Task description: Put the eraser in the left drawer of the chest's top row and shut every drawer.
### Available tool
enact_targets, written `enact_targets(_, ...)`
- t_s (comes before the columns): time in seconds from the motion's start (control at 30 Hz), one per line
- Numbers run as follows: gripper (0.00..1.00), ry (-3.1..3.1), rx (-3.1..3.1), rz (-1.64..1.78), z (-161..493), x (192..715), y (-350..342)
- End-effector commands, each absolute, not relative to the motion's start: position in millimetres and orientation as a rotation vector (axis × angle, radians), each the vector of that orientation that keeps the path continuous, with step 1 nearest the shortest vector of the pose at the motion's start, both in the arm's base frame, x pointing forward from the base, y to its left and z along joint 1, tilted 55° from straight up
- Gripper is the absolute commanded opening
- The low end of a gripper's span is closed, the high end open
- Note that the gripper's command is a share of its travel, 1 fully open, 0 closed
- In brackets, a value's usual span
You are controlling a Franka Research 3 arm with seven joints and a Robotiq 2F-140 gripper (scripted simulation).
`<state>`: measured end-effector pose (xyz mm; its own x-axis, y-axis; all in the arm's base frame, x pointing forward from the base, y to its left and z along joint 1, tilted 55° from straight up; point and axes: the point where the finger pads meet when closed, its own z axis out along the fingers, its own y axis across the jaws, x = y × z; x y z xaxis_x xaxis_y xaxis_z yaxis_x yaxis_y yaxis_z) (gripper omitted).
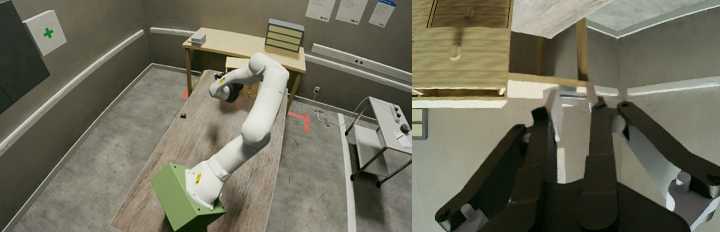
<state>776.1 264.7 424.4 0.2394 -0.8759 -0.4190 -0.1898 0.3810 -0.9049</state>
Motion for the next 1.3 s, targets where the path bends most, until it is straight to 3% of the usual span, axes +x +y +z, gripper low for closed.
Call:
enact_targets(0.0,0.28,1.272,-1.258,-0.700,407.0,779.7,277.5)
enact_targets(1.27,0.28,1.135,-1.775,-0.841,373.5,755.7,337.2)
